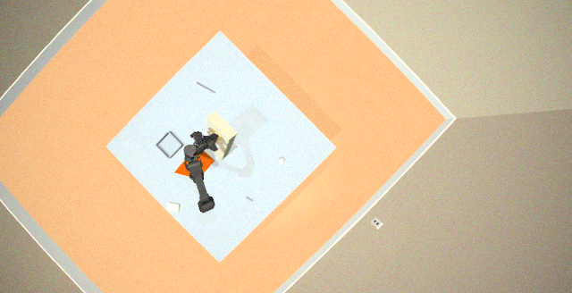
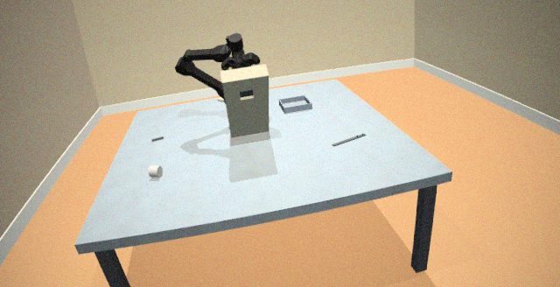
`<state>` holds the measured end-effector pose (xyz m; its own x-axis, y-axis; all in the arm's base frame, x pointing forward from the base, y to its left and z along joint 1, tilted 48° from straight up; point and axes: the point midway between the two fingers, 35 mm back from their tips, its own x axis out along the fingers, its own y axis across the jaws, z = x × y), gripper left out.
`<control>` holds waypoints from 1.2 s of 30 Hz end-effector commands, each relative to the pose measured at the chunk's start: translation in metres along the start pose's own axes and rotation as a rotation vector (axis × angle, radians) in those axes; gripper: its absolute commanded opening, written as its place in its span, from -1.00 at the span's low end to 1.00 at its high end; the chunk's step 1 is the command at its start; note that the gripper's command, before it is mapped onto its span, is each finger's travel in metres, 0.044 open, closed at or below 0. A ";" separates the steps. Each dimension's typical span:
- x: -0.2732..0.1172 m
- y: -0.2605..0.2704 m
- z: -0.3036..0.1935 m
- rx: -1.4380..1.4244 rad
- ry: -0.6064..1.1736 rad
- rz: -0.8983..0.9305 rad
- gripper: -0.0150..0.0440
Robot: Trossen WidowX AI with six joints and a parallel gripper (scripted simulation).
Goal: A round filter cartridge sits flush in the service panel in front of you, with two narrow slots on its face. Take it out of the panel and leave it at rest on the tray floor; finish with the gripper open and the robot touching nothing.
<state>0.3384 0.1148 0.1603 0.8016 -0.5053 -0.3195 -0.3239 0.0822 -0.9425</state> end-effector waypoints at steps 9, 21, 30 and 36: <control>0.025 -0.003 -0.005 0.025 0.045 0.024 -0.49; 0.025 -0.003 -0.005 0.025 0.045 0.024 -0.49; 0.025 -0.003 -0.005 0.025 0.045 0.024 -0.49; -0.006 0.002 0.002 0.004 0.003 0.012 -0.49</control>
<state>0.3372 0.1139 0.1617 0.7991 -0.5098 -0.3185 -0.3177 0.0918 -0.9438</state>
